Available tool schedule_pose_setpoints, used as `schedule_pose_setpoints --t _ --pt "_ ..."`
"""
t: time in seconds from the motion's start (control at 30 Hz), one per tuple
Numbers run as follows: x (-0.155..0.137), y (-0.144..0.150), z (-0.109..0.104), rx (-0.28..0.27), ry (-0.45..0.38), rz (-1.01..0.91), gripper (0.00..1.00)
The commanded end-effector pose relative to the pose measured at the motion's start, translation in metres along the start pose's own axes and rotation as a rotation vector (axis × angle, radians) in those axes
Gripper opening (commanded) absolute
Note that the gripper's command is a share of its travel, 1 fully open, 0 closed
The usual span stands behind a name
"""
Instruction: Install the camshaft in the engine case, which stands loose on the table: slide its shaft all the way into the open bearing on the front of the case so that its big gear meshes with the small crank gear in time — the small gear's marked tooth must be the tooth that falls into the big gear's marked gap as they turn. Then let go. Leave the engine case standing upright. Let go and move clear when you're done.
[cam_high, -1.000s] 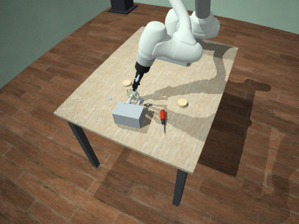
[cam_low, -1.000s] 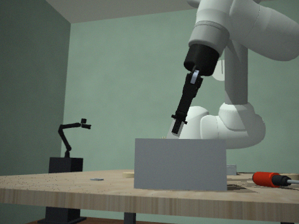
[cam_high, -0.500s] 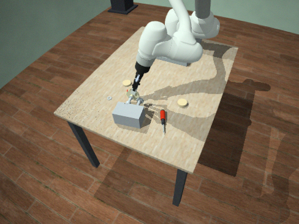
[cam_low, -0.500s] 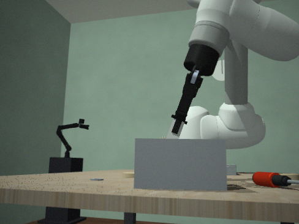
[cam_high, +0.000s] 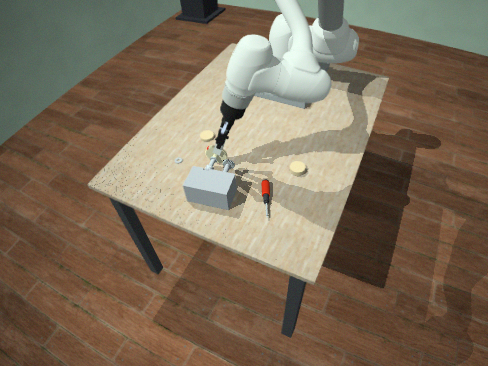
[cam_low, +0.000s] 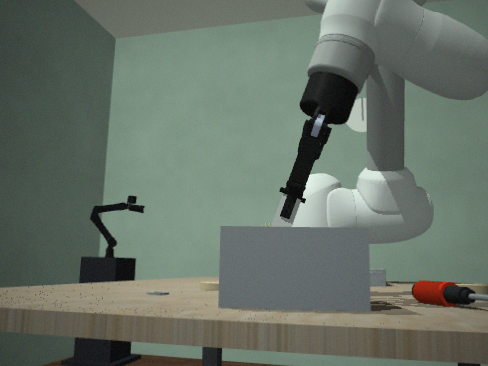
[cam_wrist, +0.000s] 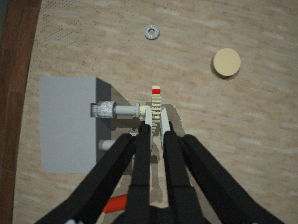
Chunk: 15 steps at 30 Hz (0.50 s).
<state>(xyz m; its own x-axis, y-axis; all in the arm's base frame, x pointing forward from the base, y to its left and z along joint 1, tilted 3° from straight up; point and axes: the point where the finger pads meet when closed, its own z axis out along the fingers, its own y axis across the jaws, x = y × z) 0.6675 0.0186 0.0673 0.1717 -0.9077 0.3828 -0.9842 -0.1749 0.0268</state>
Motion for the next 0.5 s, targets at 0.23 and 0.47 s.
schedule_pose_setpoints --t 0.23,0.47 --pt "0.0000 -0.0013 -0.0001 0.000 0.000 0.000 0.05" --pt "0.0000 -0.0039 -0.0001 0.000 0.000 0.000 0.05"
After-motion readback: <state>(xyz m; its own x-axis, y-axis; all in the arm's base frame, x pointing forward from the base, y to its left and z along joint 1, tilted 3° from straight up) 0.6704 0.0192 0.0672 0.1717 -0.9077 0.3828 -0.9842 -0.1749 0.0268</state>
